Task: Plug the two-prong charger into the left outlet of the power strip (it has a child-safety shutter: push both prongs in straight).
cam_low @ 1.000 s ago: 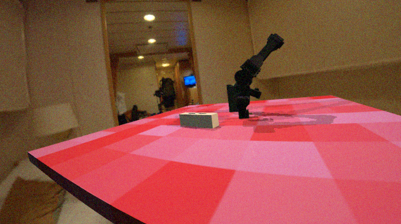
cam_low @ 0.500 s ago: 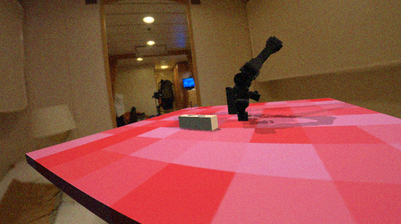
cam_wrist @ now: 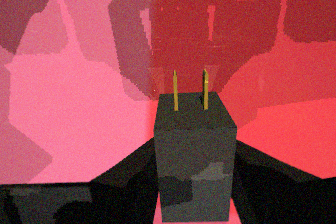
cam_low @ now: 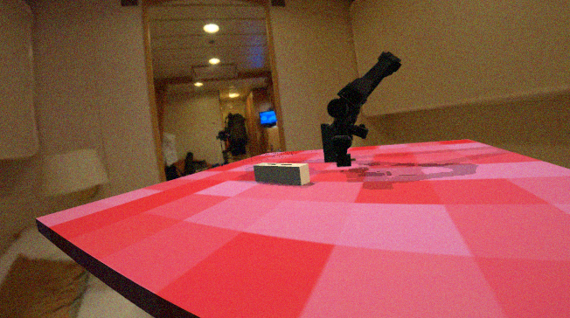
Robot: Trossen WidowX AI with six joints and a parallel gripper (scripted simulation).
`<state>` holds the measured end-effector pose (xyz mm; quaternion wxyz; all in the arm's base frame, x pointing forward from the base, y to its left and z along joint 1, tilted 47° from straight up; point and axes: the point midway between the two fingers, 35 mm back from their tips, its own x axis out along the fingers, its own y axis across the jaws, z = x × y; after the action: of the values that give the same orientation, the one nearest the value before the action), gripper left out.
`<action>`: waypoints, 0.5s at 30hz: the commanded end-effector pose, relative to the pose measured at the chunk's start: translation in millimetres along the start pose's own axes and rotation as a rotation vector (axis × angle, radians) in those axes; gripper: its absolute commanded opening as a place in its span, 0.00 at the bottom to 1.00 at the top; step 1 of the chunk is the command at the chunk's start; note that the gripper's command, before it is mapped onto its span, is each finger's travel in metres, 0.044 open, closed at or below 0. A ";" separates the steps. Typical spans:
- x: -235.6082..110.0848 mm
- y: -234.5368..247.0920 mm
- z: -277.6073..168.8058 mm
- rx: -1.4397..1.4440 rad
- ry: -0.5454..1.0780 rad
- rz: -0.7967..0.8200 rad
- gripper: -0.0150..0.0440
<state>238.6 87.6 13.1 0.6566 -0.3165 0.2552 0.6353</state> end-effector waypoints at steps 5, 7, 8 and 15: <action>-27.7 -1.7 -3.5 -0.007 0.001 -0.012 0.25; -33.9 -0.6 -5.0 -0.006 0.000 -0.012 0.25; -35.9 0.0 -5.7 -0.006 0.000 -0.012 0.25; -37.3 0.2 -9.6 0.040 -0.002 -0.009 0.25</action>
<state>234.9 57.9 33.7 0.6609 -0.3114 0.2581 0.6322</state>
